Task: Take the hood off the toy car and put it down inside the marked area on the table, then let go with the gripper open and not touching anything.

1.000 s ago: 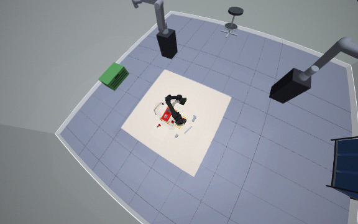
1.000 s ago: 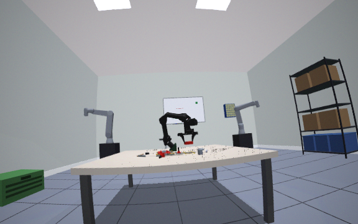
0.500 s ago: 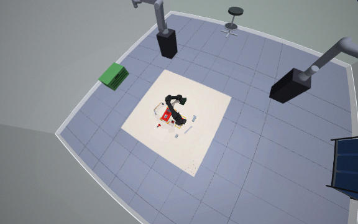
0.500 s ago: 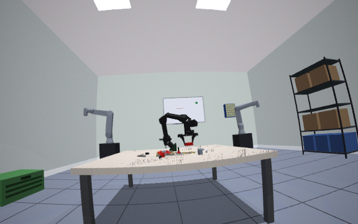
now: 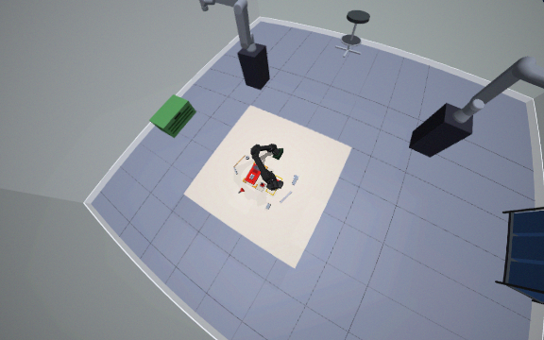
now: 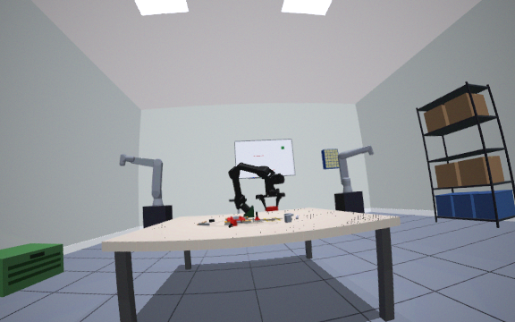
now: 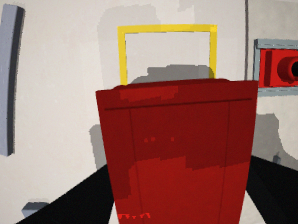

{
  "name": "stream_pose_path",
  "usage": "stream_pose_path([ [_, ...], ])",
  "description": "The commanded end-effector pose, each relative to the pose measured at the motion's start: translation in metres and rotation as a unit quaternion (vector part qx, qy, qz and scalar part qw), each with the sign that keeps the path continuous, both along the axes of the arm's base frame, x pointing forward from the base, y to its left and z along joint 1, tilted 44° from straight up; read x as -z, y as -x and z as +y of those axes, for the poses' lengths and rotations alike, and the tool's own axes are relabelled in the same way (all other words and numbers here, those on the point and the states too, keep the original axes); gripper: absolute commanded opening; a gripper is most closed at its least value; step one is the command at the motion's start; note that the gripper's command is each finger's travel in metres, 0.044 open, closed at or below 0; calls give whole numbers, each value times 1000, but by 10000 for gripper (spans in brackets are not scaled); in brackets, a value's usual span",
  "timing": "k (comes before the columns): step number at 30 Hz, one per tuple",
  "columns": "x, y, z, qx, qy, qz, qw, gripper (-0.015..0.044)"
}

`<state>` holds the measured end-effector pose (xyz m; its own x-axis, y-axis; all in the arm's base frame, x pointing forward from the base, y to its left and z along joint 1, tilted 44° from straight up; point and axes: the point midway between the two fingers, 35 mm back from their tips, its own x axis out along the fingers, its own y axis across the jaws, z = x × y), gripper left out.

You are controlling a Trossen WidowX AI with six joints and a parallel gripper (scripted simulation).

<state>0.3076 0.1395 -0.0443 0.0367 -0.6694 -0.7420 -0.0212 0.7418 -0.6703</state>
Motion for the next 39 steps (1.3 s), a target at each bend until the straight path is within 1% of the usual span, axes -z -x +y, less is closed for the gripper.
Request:
stream_pose_path([
  [1, 3, 1, -4, -3, 3, 3, 1000, 0],
  [39, 22, 2, -23, -2, 4, 3, 1000, 0],
])
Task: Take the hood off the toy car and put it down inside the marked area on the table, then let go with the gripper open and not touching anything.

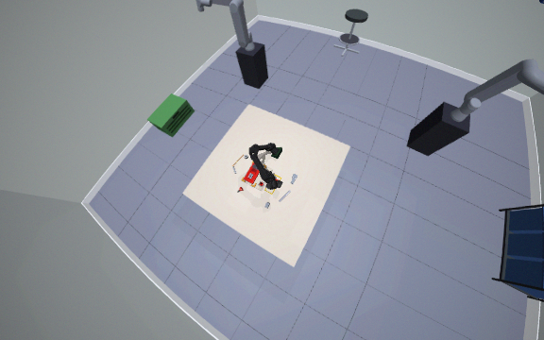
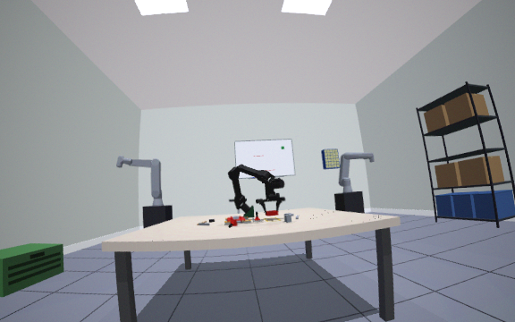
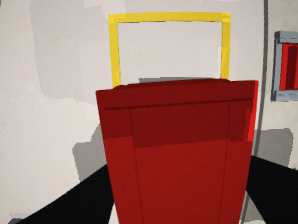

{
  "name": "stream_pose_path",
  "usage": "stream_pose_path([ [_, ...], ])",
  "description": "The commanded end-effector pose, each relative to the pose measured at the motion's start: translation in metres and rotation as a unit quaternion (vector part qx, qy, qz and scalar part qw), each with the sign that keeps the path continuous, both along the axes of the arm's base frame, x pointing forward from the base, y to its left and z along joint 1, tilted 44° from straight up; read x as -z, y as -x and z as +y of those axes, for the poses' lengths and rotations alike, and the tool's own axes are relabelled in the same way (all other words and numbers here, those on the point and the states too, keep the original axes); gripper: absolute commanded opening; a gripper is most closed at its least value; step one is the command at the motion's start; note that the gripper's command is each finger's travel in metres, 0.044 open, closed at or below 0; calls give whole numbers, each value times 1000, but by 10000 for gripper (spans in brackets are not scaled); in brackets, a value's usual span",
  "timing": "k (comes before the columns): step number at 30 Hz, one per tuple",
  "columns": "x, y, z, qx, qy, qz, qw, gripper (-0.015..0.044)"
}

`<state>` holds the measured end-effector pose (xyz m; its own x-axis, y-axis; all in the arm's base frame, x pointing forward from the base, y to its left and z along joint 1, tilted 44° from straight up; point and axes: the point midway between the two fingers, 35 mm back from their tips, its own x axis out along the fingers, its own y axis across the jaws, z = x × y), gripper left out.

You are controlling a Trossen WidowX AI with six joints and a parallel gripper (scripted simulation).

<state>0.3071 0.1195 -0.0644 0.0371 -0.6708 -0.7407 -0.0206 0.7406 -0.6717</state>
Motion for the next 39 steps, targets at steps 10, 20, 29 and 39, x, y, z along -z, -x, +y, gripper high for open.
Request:
stream_pose_path([
  [10, 5, 2, -7, -2, 3, 3, 1000, 0],
  [20, 8, 2, -9, -2, 3, 3, 1000, 0],
  [29, 11, 1, -12, -2, 3, 3, 1000, 0],
  [39, 15, 1, -16, -2, 3, 3, 1000, 0],
])
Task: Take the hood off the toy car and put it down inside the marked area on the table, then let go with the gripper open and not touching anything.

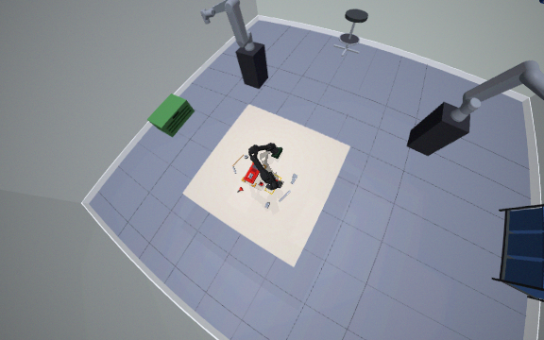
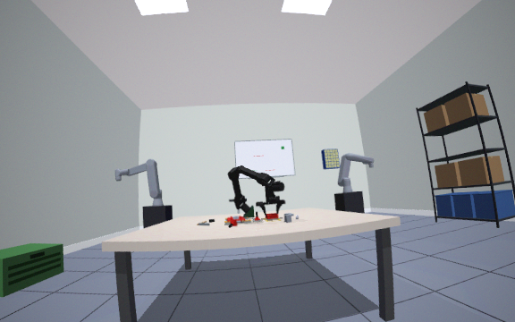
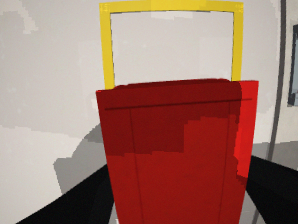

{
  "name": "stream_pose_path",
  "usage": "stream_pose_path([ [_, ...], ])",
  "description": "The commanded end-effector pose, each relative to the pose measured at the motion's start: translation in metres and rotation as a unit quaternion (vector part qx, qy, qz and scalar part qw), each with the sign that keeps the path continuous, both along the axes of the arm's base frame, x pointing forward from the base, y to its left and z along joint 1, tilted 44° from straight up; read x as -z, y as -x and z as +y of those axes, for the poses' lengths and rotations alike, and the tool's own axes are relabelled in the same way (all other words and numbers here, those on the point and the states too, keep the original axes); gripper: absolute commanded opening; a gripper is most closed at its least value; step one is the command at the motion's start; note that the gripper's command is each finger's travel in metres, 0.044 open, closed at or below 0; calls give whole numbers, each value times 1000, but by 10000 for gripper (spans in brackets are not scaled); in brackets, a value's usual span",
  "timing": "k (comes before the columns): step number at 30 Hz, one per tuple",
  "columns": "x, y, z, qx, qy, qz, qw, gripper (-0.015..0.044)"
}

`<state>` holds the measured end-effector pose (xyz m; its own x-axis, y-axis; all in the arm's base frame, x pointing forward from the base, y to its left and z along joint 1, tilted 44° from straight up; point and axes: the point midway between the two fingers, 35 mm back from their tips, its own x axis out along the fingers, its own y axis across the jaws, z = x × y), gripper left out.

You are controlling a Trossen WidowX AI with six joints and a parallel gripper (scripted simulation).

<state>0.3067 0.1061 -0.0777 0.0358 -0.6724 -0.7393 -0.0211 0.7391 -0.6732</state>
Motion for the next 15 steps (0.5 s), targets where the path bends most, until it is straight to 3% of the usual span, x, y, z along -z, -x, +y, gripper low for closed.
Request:
stream_pose_path([
  [1, 2, 1, -3, -3, 2, 2, 1000, 0],
  [15, 7, 1, -7, -3, 2, 2, 1000, 0],
])
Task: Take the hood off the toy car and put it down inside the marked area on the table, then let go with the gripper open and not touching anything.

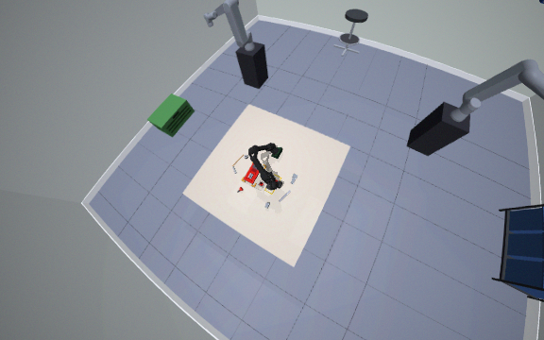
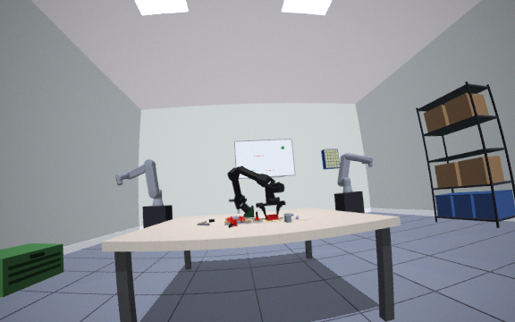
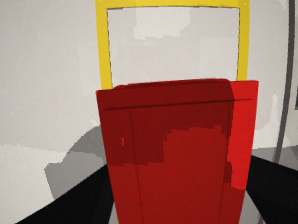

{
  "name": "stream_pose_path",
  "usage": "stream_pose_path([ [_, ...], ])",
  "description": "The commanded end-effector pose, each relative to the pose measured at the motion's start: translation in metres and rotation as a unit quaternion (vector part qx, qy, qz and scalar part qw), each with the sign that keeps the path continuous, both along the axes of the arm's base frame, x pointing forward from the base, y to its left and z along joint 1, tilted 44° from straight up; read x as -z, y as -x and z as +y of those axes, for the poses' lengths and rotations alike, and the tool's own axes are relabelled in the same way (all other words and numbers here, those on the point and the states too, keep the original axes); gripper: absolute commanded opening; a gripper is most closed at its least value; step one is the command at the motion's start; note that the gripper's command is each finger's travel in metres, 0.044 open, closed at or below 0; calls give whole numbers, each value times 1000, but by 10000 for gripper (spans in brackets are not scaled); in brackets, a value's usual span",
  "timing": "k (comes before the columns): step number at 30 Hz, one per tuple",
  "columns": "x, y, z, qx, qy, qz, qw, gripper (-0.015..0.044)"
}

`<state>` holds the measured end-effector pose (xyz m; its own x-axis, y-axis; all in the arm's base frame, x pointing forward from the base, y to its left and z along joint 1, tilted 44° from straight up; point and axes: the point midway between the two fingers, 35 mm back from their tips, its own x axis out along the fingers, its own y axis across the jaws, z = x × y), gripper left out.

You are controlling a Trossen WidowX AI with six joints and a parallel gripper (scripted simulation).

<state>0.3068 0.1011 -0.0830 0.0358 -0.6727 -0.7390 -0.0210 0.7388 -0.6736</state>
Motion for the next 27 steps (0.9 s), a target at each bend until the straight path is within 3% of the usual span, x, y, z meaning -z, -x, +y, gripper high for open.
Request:
stream_pose_path([
  [1, 2, 1, -2, -3, 2, 2, 1000, 0],
  [18, -1, 0, 1, 0, 0, 0, 1000, 440],
  [27, -51, 2, 49, 1, 3, 2, 1000, 440],
])
